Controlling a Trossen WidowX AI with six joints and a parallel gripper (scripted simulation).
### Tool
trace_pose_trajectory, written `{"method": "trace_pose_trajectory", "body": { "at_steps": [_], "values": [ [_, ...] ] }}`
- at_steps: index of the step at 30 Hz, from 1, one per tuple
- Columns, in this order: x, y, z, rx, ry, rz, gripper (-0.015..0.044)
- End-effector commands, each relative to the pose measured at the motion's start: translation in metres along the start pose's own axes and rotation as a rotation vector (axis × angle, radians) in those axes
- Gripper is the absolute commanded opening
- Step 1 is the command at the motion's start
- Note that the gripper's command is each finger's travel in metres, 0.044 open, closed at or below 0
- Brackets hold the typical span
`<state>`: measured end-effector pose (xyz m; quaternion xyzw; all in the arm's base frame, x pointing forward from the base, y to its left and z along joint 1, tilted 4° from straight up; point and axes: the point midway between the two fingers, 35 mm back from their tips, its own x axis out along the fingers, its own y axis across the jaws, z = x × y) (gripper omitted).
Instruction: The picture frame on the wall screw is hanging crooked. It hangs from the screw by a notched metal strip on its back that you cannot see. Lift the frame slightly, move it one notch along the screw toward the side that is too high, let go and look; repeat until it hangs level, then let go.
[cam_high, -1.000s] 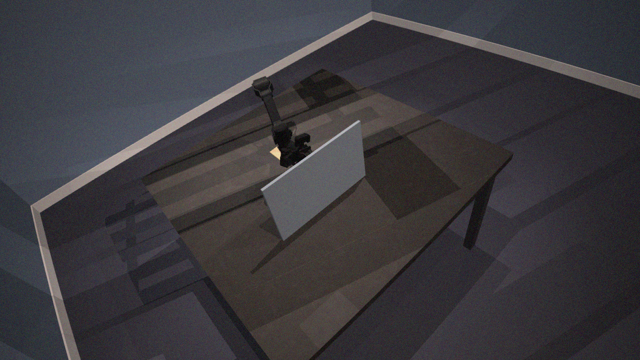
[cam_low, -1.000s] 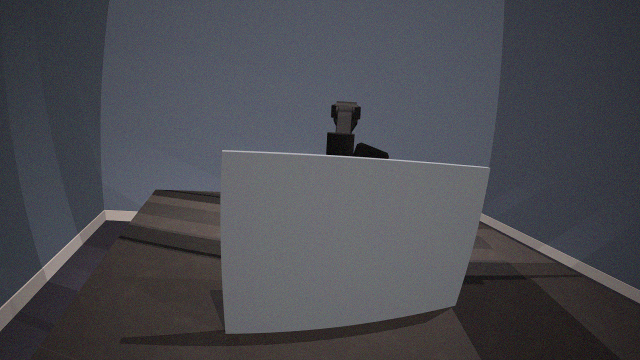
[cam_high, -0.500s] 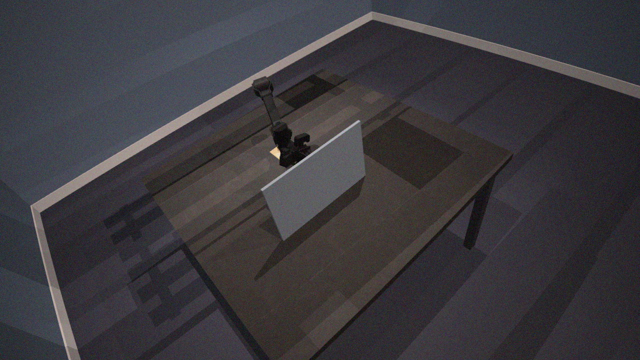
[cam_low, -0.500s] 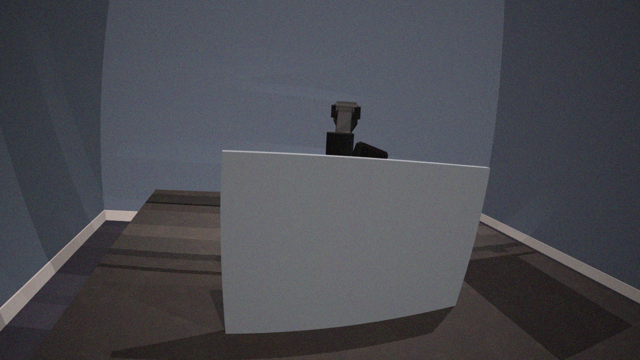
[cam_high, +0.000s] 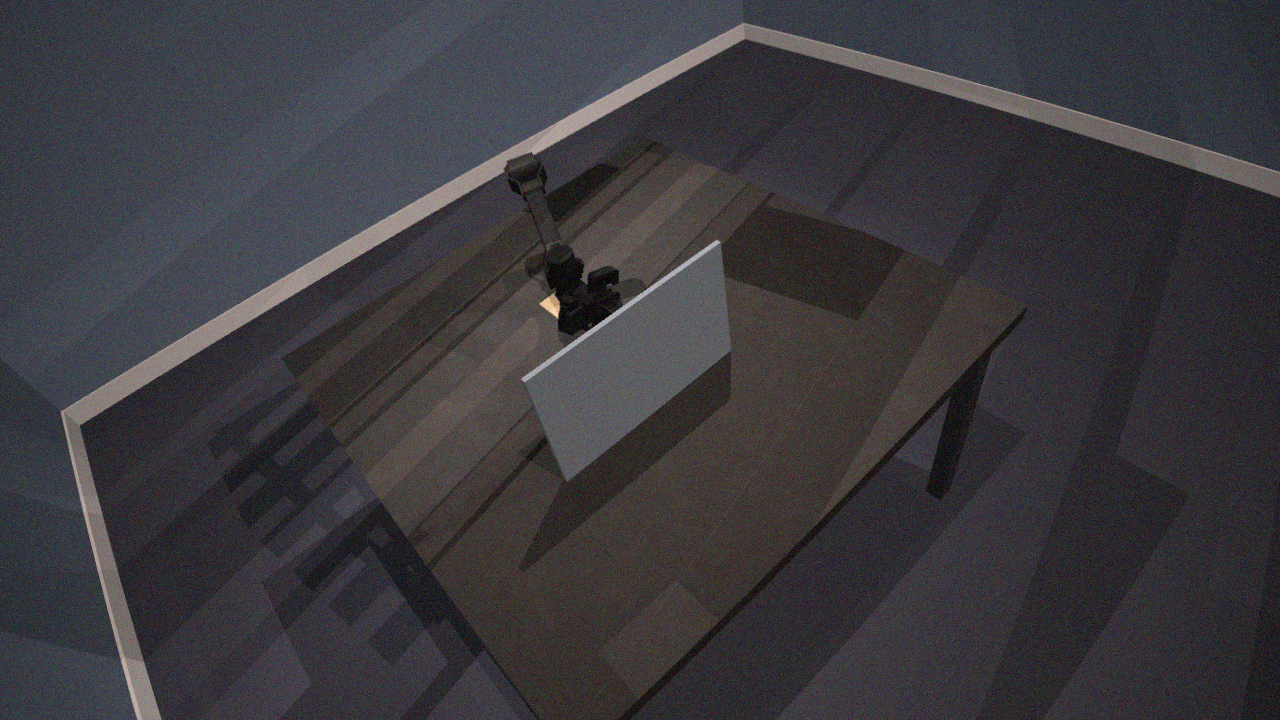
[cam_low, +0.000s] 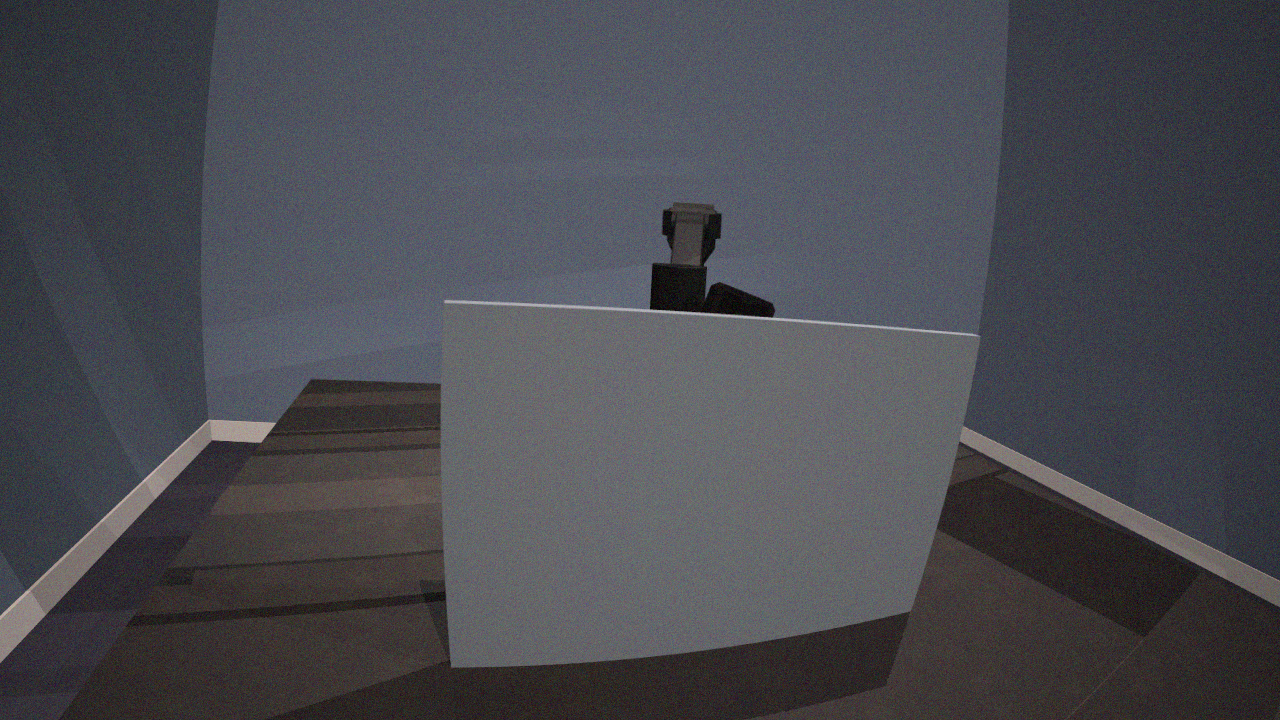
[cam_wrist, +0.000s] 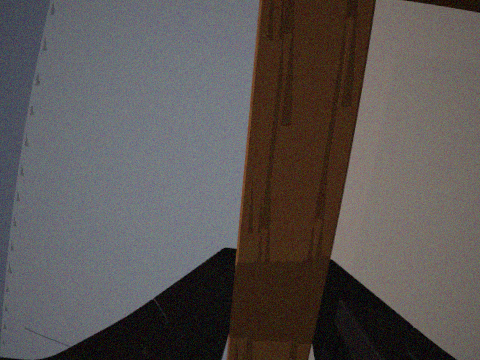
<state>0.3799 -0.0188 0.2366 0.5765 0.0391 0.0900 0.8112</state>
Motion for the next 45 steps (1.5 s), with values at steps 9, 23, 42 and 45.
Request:
{"method": "trace_pose_trajectory", "body": {
  "at_steps": [9, 23, 42, 45],
  "values": [
    [0.0003, 0.002, 0.0042, -0.006, 0.002, 0.009, 0.0],
    [0.0003, 0.002, 0.0043, -0.006, 0.002, 0.009, 0.0],
    [0.0003, 0.0006, 0.0034, -0.006, 0.002, 0.009, 0.0],
    [0.0004, -0.0004, 0.0036, -0.006, 0.002, 0.009, 0.0]
  ]
}}
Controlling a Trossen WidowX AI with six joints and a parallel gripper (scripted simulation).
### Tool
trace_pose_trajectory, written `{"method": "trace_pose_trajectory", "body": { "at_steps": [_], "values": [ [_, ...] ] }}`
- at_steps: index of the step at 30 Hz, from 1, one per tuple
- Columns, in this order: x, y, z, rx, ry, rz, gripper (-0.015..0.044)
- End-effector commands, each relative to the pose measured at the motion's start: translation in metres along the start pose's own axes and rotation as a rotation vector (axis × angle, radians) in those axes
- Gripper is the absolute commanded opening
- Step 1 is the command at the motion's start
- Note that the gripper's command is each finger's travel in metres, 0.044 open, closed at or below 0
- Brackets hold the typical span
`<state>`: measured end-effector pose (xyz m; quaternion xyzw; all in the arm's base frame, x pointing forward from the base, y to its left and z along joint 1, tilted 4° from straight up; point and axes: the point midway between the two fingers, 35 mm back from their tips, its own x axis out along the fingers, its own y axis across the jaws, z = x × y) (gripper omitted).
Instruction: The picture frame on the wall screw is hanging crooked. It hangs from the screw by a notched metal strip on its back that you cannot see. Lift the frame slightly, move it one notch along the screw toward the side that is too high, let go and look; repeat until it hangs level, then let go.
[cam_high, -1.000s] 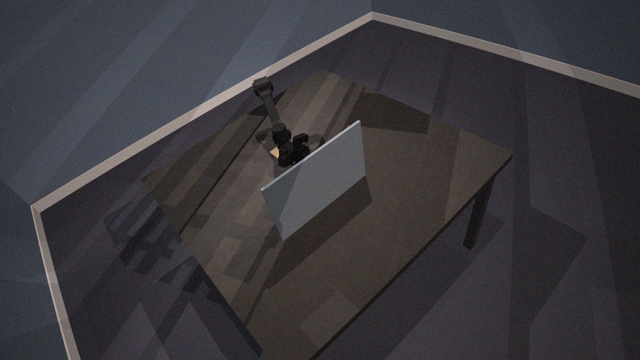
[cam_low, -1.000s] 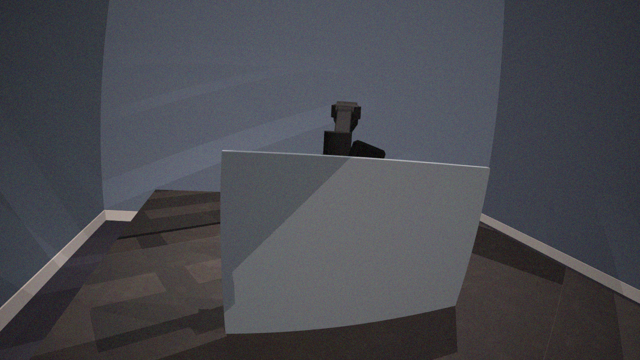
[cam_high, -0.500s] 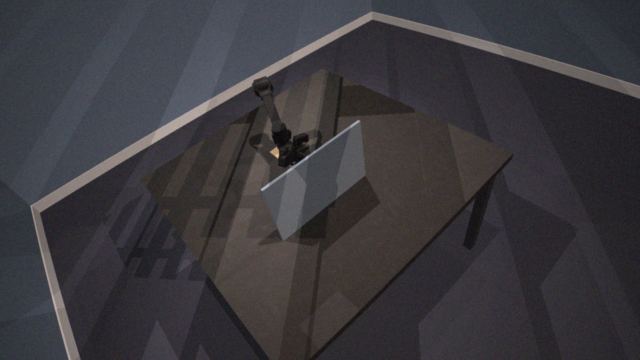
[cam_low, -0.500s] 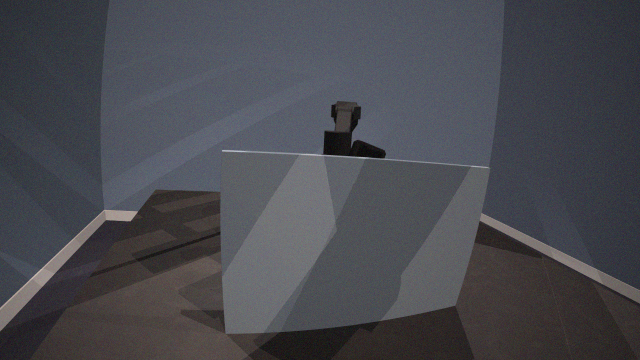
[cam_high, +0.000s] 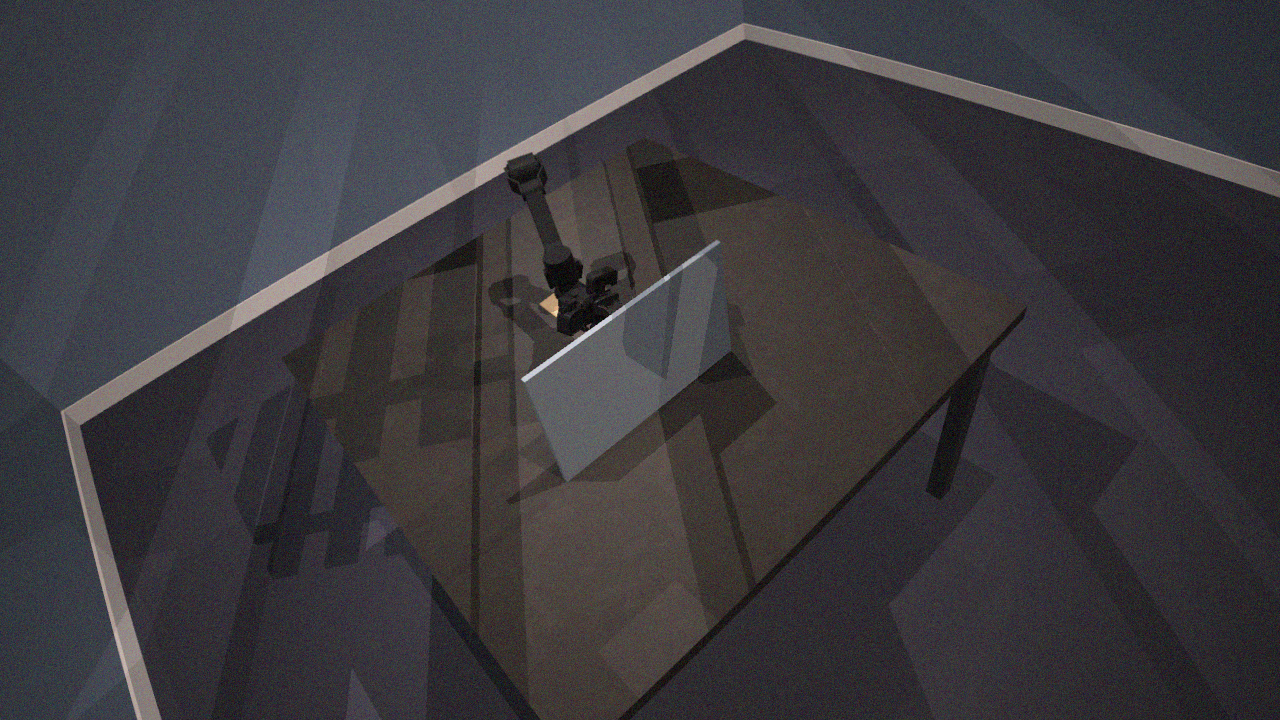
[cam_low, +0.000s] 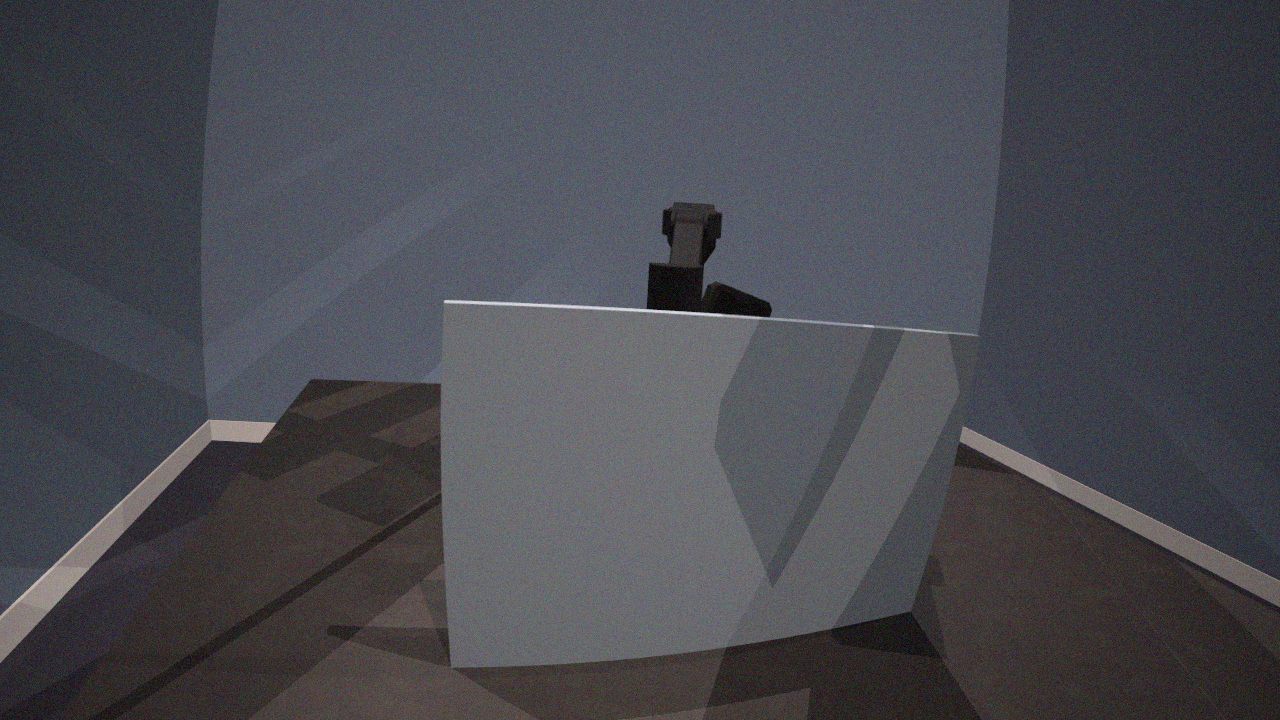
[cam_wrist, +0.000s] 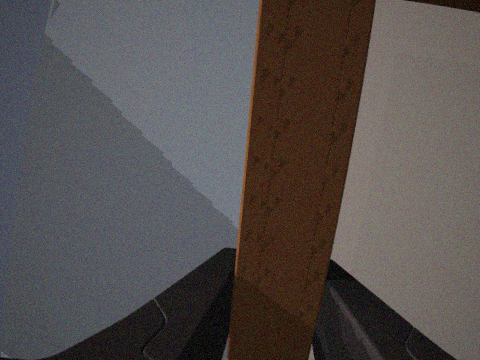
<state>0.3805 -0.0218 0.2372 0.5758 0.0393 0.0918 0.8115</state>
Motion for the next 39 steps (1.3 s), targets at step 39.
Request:
{"method": "trace_pose_trajectory", "body": {
  "at_steps": [39],
  "values": [
    [-0.0001, -0.0082, 0.0018, 0.002, -0.002, 0.004, 0.0]
  ]
}}
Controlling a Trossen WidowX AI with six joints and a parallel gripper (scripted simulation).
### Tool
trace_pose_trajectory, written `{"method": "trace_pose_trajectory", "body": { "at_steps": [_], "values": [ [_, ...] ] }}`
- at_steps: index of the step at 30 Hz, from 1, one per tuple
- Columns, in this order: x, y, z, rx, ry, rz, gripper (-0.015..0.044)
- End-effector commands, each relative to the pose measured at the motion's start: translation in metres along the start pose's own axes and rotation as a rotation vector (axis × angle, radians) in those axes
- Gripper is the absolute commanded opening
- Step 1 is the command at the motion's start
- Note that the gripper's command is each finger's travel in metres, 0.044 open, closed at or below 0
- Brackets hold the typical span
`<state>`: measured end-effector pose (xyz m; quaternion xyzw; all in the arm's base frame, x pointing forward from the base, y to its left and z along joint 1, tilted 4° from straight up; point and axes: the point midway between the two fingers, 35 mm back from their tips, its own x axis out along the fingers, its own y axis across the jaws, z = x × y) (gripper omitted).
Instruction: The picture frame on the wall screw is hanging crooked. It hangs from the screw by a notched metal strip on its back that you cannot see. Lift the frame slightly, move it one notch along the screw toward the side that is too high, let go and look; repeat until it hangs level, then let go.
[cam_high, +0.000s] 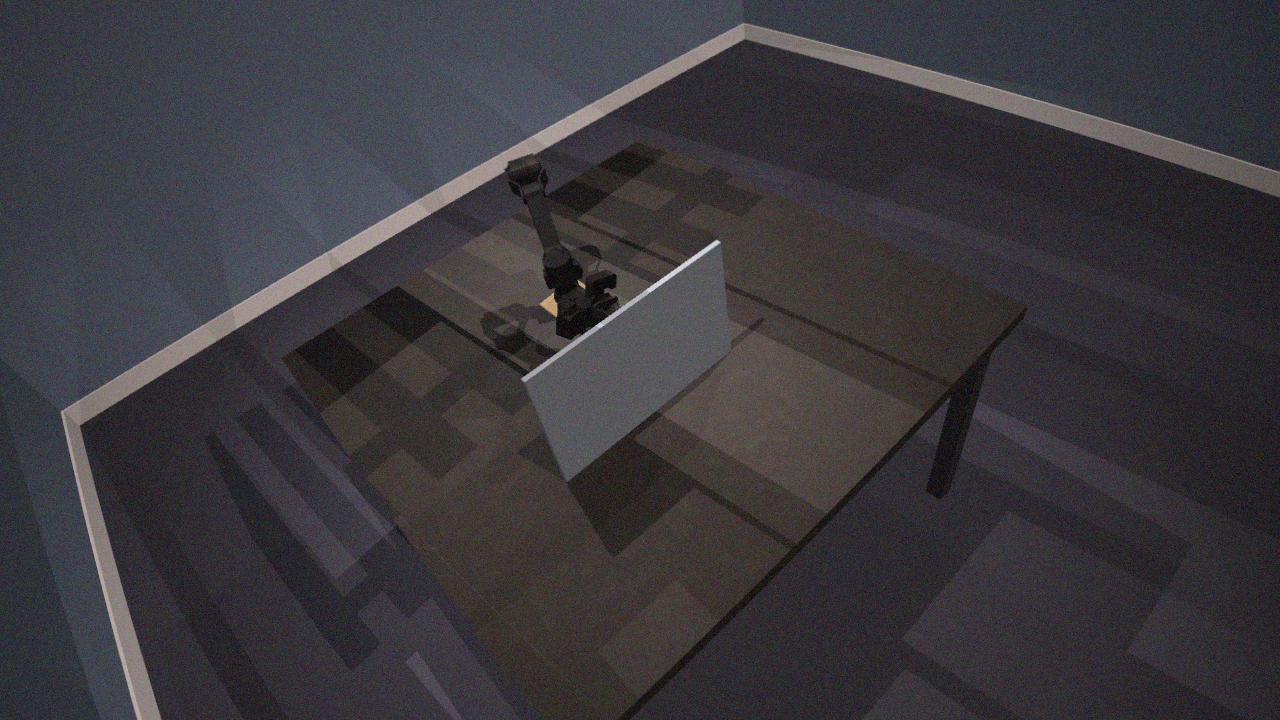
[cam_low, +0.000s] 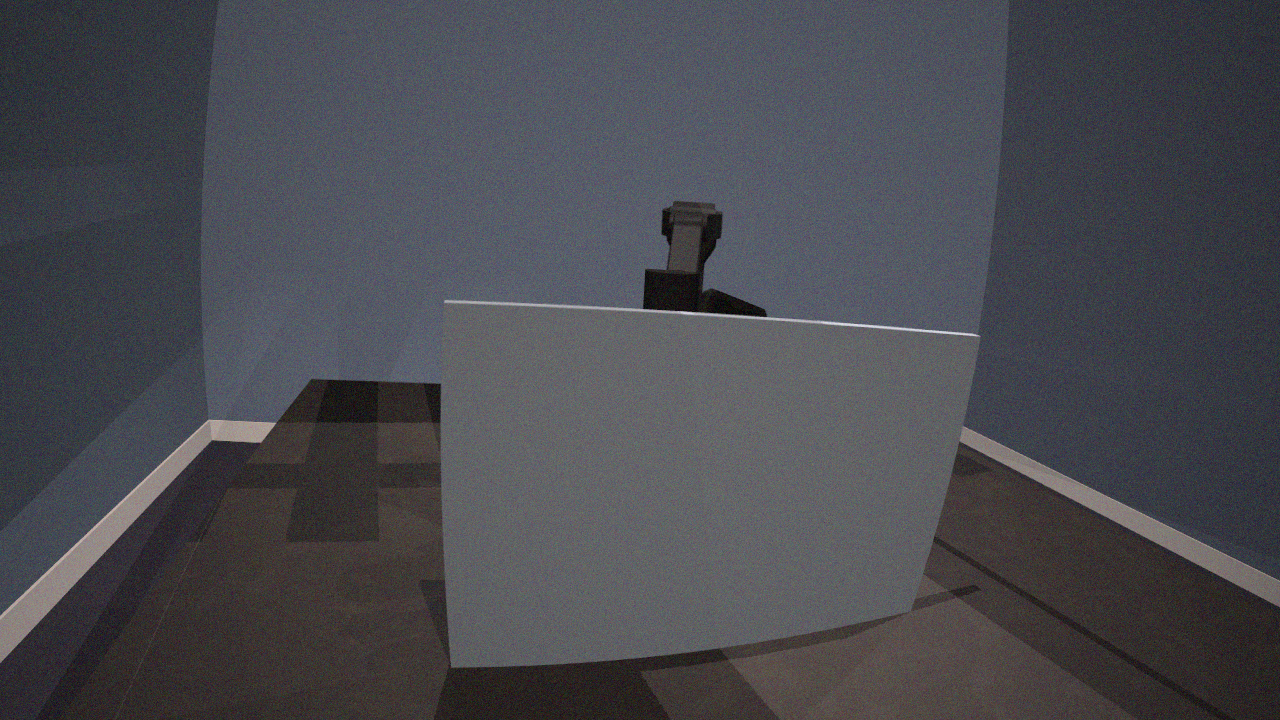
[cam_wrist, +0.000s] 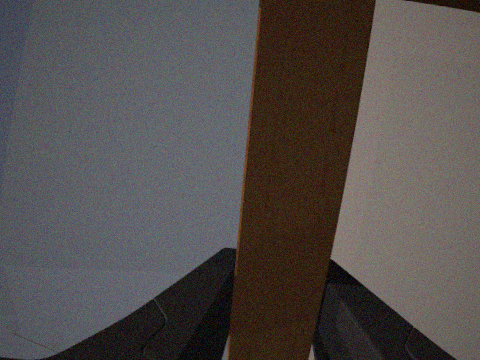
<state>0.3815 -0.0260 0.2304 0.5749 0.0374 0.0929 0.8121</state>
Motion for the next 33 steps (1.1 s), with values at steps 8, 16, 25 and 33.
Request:
{"method": "trace_pose_trajectory", "body": {
  "at_steps": [8, 16, 25, 33],
  "values": [
    [0.0, -0.0005, 0.0, 0.017, 0.0, 0.0, 0.0],
    [-0.0001, -0.0006, 0.0001, 0.089, 0.0, 0.0, 0.0],
    [-0.0002, -0.0008, 0.0003, 0.131, 0.0, 0.0, 0.0],
    [-0.0003, -0.001, 0.0004, 0.173, 0.0, 0.0, 0.0]
  ]
}}
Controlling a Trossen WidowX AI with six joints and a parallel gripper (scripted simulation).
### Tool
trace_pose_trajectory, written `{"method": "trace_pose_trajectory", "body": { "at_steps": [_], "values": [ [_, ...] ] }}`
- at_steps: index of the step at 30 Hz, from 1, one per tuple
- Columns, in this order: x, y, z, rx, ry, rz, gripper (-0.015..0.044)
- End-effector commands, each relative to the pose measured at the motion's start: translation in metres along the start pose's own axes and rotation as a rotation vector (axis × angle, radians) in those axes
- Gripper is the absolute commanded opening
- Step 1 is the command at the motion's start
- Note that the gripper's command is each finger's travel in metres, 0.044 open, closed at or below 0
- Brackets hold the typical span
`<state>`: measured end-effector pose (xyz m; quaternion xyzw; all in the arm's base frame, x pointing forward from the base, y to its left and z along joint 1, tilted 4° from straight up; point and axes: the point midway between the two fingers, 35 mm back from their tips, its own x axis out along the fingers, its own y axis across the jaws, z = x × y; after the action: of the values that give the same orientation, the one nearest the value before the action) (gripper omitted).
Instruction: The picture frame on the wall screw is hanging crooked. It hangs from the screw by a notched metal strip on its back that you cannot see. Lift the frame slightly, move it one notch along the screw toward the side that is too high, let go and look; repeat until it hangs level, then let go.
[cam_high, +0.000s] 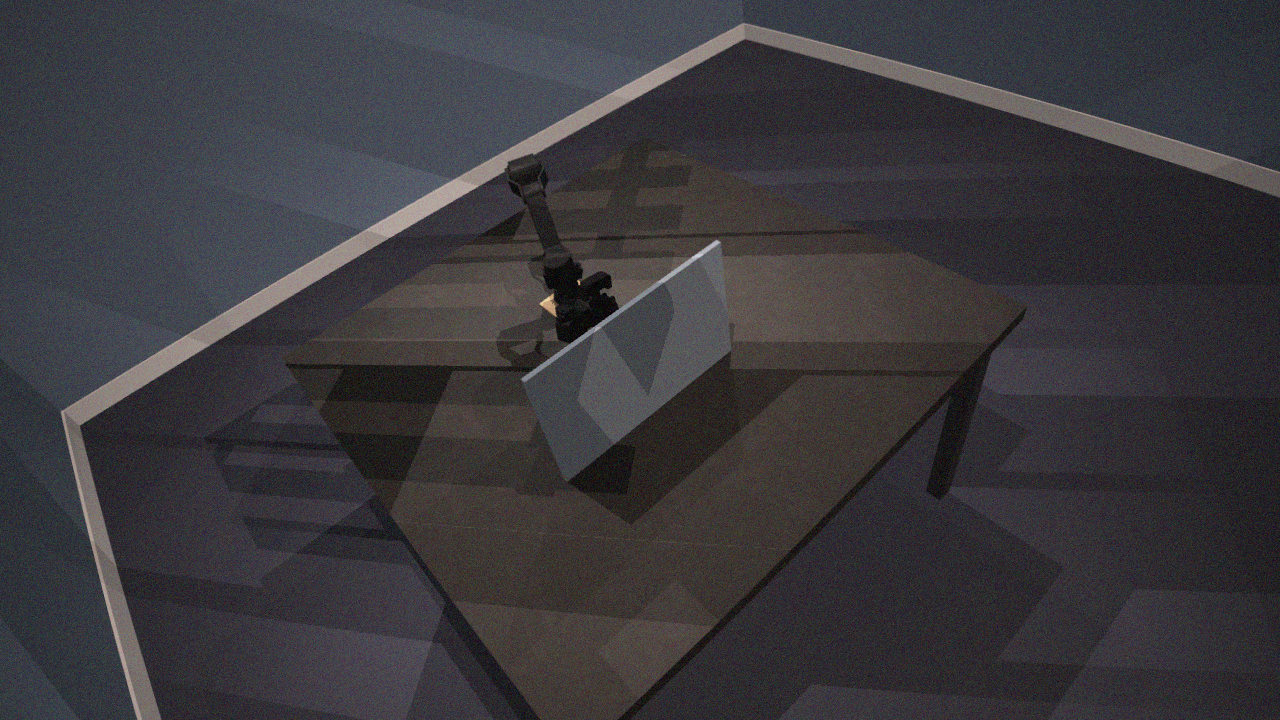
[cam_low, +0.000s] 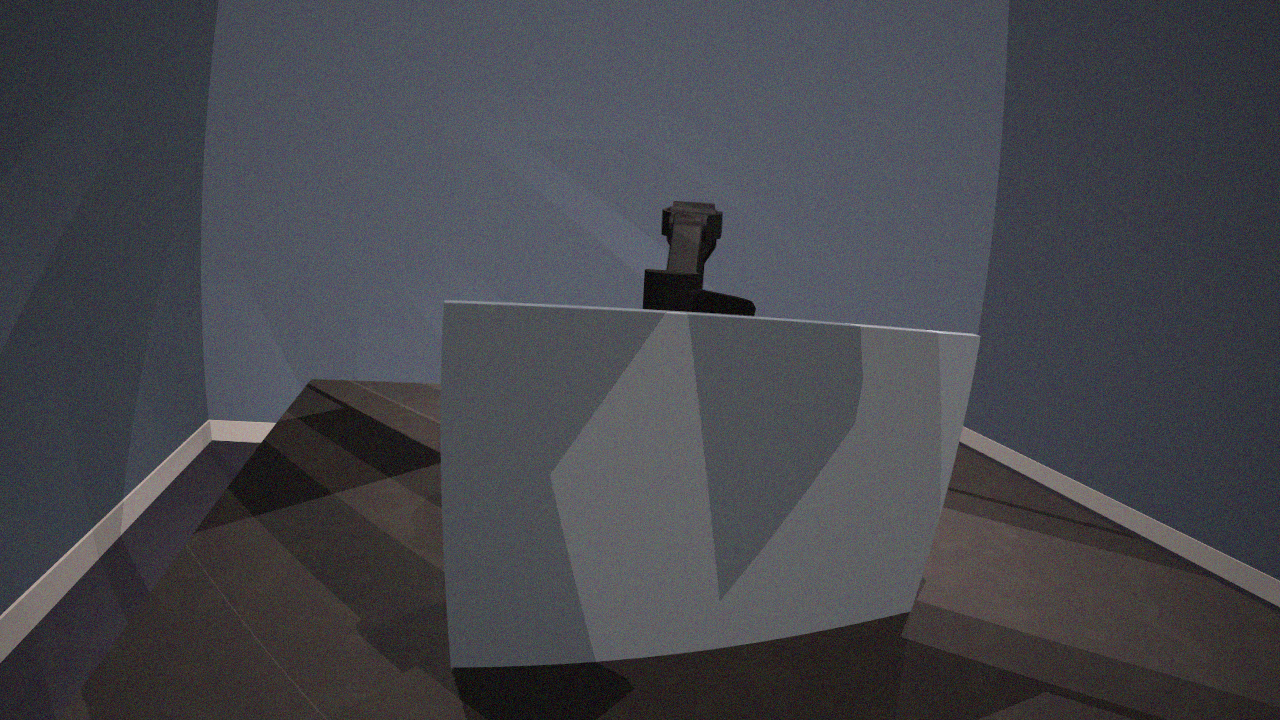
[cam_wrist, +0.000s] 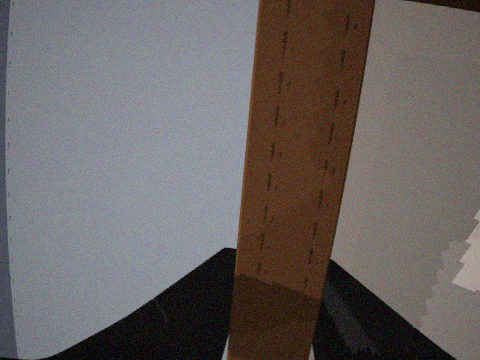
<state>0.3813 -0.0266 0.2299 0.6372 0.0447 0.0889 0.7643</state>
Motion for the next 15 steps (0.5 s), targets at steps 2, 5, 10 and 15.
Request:
{"method": "trace_pose_trajectory", "body": {
  "at_steps": [2, 5, 10, 15],
  "values": [
    [0.0, -0.0004, 0.0001, 0.036, 0.001, 0.001, 0.0],
    [0.0, -0.0004, 0.0002, 0.046, 0.001, 0.001, 0.0],
    [-0.0001, -0.0005, 0.0003, 0.072, 0.001, 0.001, 0.0],
    [-0.0001, -0.0006, 0.0003, 0.099, 0.001, 0.001, 0.0]
  ]
}}
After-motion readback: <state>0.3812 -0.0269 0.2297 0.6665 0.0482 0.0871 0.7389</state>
